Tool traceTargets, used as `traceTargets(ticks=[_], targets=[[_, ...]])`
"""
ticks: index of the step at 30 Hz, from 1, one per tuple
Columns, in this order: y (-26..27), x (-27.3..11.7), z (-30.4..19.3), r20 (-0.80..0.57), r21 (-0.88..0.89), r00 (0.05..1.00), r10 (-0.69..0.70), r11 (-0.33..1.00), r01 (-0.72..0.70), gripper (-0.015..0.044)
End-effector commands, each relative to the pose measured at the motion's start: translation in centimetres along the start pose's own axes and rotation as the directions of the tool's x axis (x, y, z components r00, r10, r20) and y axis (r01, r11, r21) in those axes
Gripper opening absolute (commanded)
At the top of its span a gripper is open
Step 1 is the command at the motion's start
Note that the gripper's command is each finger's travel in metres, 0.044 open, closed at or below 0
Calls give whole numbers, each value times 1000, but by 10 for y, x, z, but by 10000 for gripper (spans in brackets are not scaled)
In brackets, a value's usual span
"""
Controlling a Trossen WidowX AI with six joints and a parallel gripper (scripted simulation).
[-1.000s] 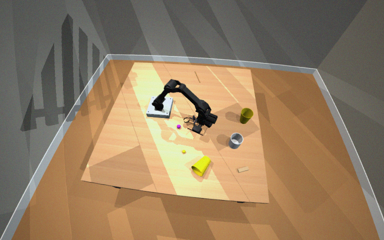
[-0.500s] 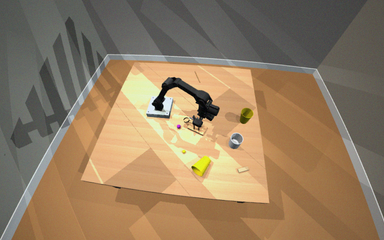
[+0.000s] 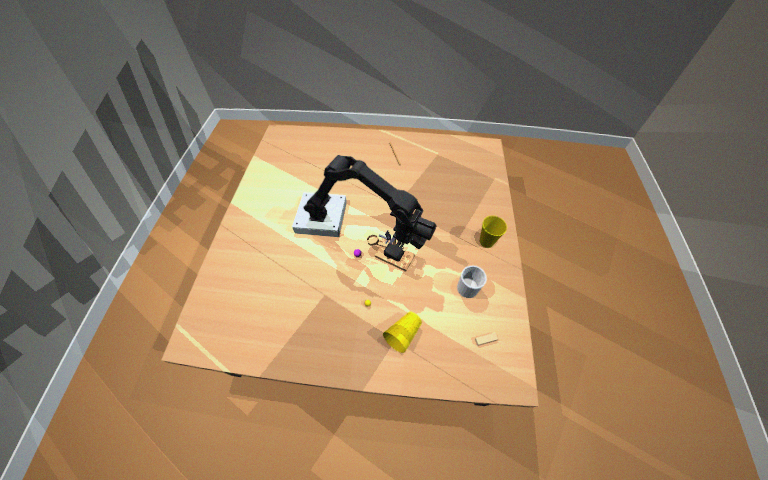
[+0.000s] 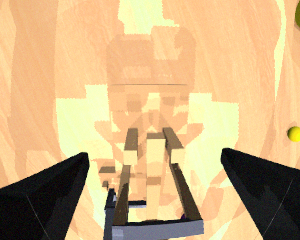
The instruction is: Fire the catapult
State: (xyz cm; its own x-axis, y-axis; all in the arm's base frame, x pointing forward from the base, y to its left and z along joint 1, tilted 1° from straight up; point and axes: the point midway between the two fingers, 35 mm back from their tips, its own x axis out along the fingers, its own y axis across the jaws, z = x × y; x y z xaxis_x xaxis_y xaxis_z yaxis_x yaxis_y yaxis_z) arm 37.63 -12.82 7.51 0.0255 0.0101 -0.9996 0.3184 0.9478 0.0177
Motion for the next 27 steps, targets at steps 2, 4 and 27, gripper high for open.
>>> traceTargets(ticks=[2,4,27], targets=[[0,8,0,1,-3,1000,2,1000,-2,440],[0,11,0,1,-3,1000,2,1000,-2,440],[1,48,0,0,-3,1000,2,1000,-2,440]])
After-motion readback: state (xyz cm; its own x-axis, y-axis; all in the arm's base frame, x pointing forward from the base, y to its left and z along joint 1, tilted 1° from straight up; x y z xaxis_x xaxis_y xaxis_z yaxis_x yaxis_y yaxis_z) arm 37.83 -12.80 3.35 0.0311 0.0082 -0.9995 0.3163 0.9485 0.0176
